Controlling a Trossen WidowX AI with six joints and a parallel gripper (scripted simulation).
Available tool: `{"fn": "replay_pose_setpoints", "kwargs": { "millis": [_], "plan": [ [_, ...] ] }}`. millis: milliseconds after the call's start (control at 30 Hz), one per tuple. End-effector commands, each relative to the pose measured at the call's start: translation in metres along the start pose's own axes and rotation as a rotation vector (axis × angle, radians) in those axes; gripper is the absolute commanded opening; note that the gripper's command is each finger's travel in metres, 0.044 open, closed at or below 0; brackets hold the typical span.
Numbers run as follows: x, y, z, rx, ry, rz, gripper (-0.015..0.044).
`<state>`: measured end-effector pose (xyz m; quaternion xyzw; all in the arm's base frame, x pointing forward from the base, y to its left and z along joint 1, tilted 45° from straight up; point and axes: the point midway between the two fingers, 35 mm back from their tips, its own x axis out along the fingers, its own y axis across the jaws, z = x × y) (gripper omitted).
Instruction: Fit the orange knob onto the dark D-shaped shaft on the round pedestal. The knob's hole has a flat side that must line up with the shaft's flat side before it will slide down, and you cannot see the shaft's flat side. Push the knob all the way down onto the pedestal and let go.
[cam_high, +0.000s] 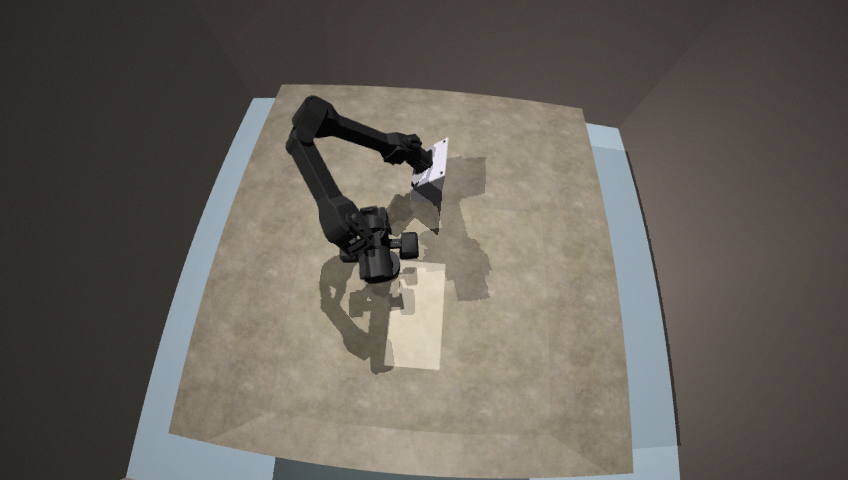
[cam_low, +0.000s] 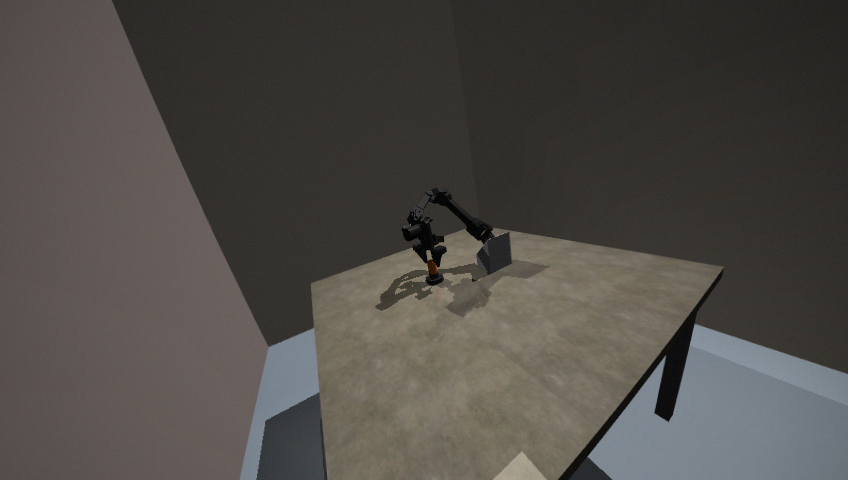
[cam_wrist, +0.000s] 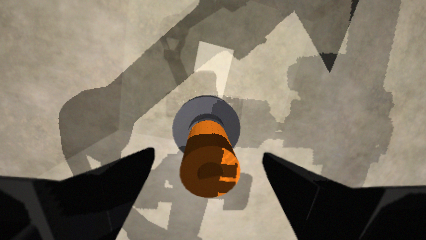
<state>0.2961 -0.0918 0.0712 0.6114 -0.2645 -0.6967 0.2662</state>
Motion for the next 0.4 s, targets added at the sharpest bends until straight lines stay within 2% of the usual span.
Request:
{"fn": "replay_pose_setpoints", "kwargs": {
  "millis": [0, 67, 367],
  "plan": [
    [-0.057, -0.002, -0.001, 0.0, 0.017, 0.0, 0.044],
    [-0.067, -0.001, 0.0, -0.002, 0.015, 0.004, 0.044],
    [-0.067, -0.002, -0.003, -0.002, 0.015, 0.004, 0.044]
  ]
}}
